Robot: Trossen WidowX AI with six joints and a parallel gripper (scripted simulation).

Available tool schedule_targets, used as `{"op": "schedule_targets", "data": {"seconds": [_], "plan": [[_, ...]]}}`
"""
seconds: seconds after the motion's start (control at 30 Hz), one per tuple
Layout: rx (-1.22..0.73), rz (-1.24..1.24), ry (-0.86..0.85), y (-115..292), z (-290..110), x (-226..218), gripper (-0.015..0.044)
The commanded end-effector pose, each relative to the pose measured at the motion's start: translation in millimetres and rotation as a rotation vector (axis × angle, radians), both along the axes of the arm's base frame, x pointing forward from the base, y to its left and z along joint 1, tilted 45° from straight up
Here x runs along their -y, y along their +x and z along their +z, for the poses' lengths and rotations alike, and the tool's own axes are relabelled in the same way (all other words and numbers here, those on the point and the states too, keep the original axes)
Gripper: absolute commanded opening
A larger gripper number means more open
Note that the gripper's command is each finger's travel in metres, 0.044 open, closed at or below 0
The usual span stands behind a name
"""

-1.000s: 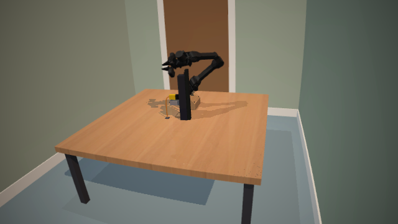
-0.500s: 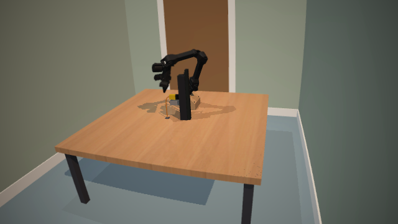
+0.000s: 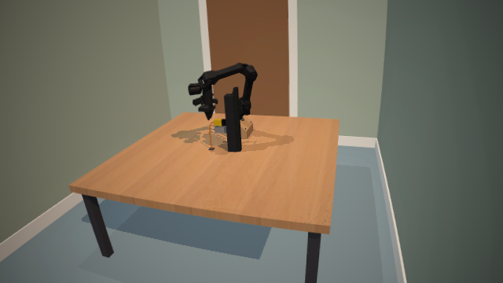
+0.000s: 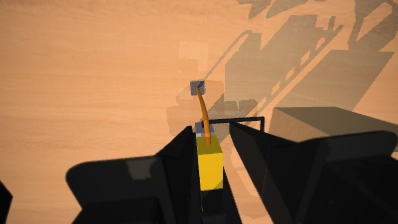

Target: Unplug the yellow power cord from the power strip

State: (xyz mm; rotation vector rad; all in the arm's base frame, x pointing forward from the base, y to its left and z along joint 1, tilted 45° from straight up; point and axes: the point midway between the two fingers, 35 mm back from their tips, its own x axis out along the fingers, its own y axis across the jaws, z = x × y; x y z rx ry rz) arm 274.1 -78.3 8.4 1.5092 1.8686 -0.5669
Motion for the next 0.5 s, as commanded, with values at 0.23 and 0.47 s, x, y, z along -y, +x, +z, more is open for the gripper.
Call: {"op": "schedule_targets", "data": {"seconds": [0.23, 0.47], "plan": [[-0.010, -0.008, 0.010, -2, 9, -10, 0.0160], [-0.010, -0.008, 0.011, -4, 17, -18, 0.0160]]}}
